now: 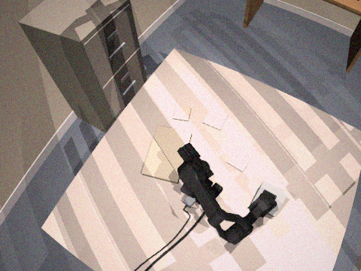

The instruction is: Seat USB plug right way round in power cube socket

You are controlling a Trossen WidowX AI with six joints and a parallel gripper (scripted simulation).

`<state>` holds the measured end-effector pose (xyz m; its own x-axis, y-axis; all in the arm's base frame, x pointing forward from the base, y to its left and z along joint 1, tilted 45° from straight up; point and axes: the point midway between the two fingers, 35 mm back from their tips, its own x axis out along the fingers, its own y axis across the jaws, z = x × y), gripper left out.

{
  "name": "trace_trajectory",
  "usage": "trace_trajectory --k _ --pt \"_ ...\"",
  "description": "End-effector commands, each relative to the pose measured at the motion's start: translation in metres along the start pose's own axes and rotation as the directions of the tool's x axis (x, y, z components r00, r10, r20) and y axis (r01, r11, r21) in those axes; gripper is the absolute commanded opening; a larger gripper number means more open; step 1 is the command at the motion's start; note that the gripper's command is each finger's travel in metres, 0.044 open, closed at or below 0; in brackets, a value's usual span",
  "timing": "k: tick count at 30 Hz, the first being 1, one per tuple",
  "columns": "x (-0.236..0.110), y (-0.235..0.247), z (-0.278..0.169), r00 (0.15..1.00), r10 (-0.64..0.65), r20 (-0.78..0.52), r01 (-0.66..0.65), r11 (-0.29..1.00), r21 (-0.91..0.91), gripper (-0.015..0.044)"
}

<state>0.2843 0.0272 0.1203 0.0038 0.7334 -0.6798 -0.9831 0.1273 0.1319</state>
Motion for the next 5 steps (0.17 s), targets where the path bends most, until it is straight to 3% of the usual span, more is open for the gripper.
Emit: trace_trajectory --k 1,5 --pt "-0.0043 -0.0009 -0.0004 1.0 -0.004 -0.003 0.004 1.0 -0.003 0.0095" --pt "-0.0083 -0.0009 -0.0003 1.0 -0.004 -0.003 0.004 1.0 -0.003 0.0095"
